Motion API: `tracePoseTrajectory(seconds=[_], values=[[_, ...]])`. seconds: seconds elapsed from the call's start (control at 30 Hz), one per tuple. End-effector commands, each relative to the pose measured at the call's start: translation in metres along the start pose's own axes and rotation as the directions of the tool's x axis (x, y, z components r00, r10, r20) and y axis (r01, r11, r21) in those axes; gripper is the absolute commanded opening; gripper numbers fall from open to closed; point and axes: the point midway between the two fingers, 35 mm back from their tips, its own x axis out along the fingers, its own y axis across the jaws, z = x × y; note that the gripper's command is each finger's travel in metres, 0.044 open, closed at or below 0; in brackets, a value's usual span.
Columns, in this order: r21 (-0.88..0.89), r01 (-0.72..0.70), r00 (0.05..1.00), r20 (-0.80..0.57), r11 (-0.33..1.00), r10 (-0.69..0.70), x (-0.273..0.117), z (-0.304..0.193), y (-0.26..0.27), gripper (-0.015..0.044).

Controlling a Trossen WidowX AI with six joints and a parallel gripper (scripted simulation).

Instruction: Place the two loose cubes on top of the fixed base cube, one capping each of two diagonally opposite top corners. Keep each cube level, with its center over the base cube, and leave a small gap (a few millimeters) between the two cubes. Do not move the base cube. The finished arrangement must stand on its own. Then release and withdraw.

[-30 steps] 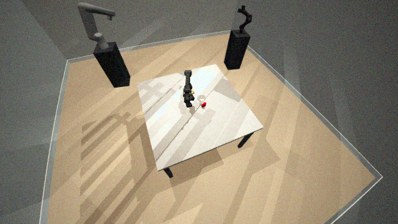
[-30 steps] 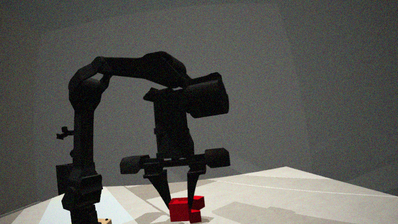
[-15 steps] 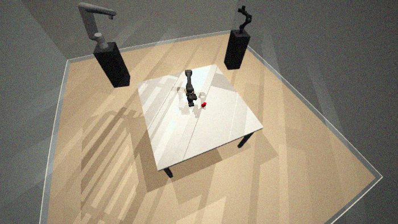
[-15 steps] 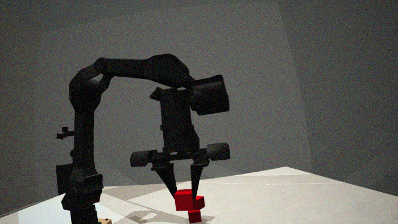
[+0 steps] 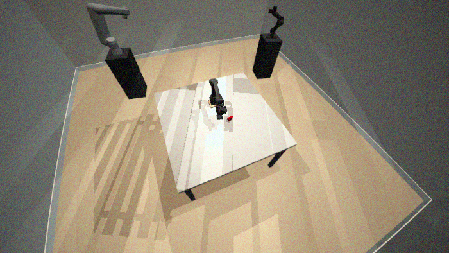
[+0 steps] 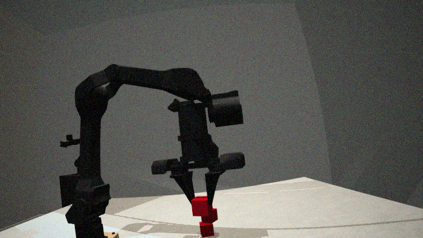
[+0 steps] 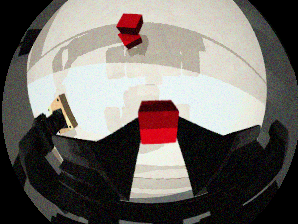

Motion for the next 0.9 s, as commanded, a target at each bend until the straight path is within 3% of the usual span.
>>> tracePoseTrajectory(seconds=[0.0, 0.87], values=[[0.043, -0.001, 1.0, -0.003, 0.999, 0.001, 0.002, 0.014, 0.004, 0.0105], [0.269, -0.003, 1.0, 0.003, 0.963, 0.002, 0.007, 0.089, 0.037, 0.0105]])
